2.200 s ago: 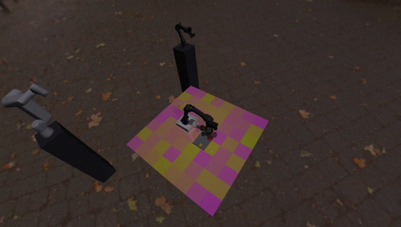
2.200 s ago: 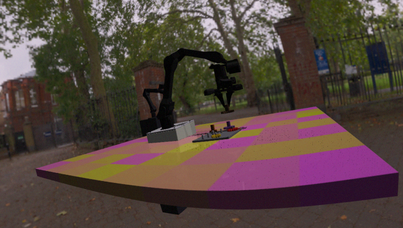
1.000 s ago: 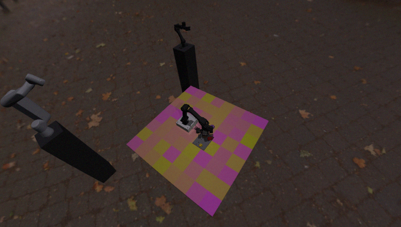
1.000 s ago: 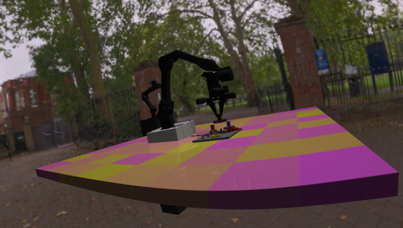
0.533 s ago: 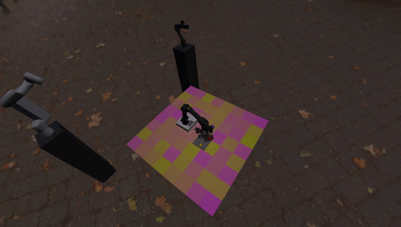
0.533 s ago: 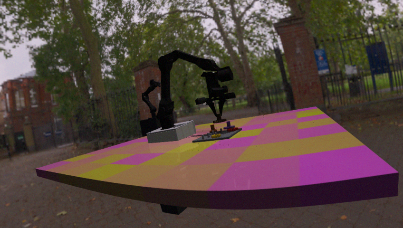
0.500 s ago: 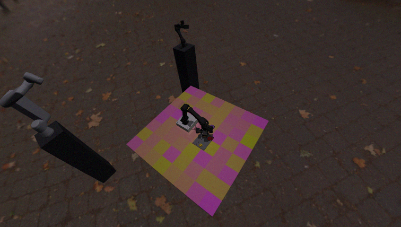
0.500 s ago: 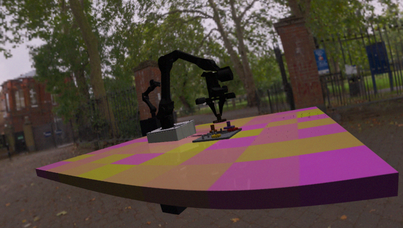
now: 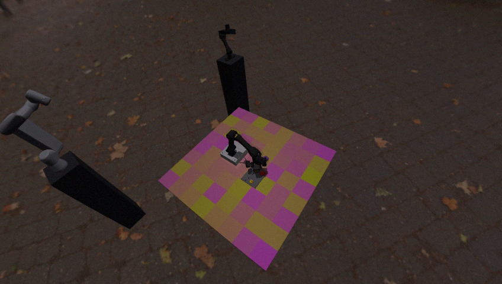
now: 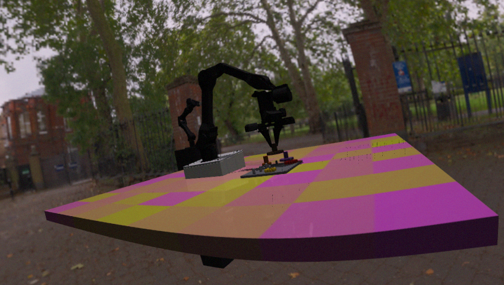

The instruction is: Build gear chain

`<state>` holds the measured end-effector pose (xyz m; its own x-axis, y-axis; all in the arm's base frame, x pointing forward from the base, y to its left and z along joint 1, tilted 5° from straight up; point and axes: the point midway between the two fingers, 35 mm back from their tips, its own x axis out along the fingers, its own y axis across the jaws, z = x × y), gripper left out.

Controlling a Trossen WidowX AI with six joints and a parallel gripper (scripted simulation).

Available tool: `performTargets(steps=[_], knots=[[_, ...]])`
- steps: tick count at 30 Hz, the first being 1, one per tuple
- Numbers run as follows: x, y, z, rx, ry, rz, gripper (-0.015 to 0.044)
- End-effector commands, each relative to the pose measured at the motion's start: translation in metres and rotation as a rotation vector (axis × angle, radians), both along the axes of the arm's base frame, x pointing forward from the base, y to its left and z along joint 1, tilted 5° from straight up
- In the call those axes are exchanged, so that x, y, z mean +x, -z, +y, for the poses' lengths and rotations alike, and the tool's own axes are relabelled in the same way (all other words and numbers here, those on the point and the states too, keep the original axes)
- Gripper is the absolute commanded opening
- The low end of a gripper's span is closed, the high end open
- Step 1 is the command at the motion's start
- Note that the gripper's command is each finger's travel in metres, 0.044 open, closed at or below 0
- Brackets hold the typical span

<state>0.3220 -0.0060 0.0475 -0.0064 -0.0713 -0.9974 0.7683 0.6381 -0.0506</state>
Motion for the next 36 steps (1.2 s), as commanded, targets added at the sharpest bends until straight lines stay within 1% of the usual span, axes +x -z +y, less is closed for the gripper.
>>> performTargets(steps=[1,6,11,24,29,36], knots=[[-0.001,0.006,-0.001,-0.003,-0.051,0.007,0.0000],[-0.002,0.014,-0.002,-0.003,-0.081,0.009,0.0000],[-0.001,0.021,-0.003,-0.003,-0.061,0.007,0.0000],[-0.002,0.041,-0.004,-0.005,0.132,-0.007,0.0000],[-0.002,0.039,-0.004,-0.005,0.204,-0.012,0.0000],[-0.001,0.041,-0.004,-0.005,0.145,-0.008,0.0000]])
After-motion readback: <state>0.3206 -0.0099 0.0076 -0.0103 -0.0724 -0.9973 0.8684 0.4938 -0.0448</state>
